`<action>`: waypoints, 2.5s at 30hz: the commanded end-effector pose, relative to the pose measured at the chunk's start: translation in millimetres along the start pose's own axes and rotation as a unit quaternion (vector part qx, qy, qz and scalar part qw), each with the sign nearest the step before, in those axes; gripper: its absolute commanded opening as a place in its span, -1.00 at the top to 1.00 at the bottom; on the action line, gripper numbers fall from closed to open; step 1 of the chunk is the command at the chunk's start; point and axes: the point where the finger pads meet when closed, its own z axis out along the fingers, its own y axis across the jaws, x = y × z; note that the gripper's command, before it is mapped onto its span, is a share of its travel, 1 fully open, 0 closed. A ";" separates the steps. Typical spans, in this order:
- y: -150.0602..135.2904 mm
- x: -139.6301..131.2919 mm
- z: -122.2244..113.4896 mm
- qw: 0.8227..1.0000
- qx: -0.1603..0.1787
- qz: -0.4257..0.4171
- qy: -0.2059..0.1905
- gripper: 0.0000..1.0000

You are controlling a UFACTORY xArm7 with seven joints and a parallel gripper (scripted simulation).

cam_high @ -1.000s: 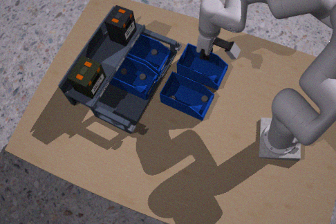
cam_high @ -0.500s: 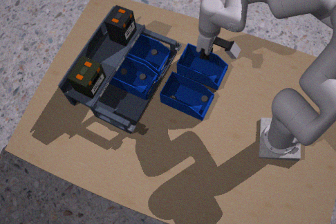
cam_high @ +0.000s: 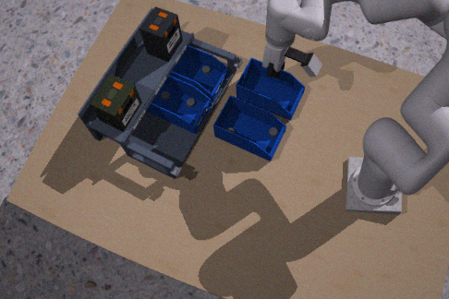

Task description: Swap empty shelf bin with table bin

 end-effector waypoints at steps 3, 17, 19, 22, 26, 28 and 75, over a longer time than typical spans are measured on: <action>-0.5 -1.0 -7.8 1.000 0.001 0.000 -0.001 0.49; -0.4 -0.9 -40.9 1.000 0.001 0.000 -0.001 0.49; -0.4 -0.9 -43.7 1.000 0.001 0.000 -0.001 0.49; -0.4 -0.9 -49.0 1.000 0.001 0.000 -0.001 0.49; -0.4 -0.8 -58.8 1.000 0.001 0.000 -0.001 0.49; -0.4 -0.8 -63.3 1.000 0.001 0.000 -0.001 0.49; -0.3 -0.8 -87.9 1.000 0.001 0.000 -0.001 1.00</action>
